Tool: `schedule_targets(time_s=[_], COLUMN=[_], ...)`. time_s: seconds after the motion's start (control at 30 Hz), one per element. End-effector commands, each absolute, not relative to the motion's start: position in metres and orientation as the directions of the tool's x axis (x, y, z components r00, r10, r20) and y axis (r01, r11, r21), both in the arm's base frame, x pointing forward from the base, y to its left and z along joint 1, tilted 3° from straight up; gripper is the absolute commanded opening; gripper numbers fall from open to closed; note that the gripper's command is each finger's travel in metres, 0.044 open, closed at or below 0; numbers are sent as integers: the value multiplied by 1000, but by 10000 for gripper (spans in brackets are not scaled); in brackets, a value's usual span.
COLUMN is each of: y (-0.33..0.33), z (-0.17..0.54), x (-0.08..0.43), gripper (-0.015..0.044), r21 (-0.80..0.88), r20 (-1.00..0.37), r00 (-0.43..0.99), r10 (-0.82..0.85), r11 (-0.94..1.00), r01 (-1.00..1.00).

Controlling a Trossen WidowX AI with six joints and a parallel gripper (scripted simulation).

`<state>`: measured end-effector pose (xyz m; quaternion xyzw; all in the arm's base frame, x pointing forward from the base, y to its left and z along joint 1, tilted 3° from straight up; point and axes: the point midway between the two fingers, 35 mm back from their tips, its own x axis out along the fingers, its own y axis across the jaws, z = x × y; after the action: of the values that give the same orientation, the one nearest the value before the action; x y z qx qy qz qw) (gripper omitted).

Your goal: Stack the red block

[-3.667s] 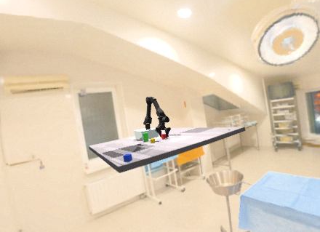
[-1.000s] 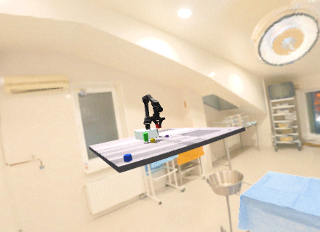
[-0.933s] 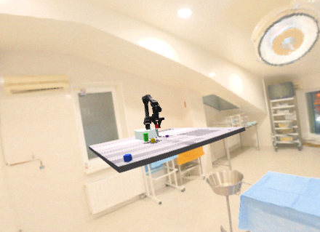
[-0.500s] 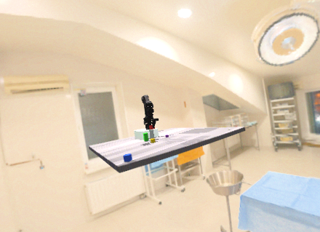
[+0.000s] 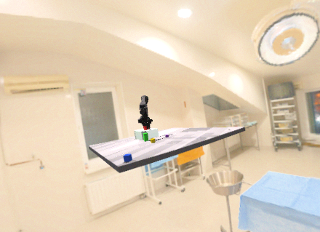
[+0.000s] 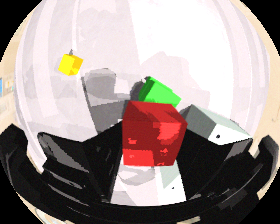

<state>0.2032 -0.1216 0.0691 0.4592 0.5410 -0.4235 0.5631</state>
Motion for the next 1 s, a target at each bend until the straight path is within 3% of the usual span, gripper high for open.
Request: schedule_targets(time_s=[0.0, 0.97], y=[-132, -135], z=[69, 34], x=[191, 189], gripper=[0, 0], r21=[65, 65], r20=[-998, -998], r00=[62, 62], r10=[19, 19], r11=[223, 223], r01=[973, 973])
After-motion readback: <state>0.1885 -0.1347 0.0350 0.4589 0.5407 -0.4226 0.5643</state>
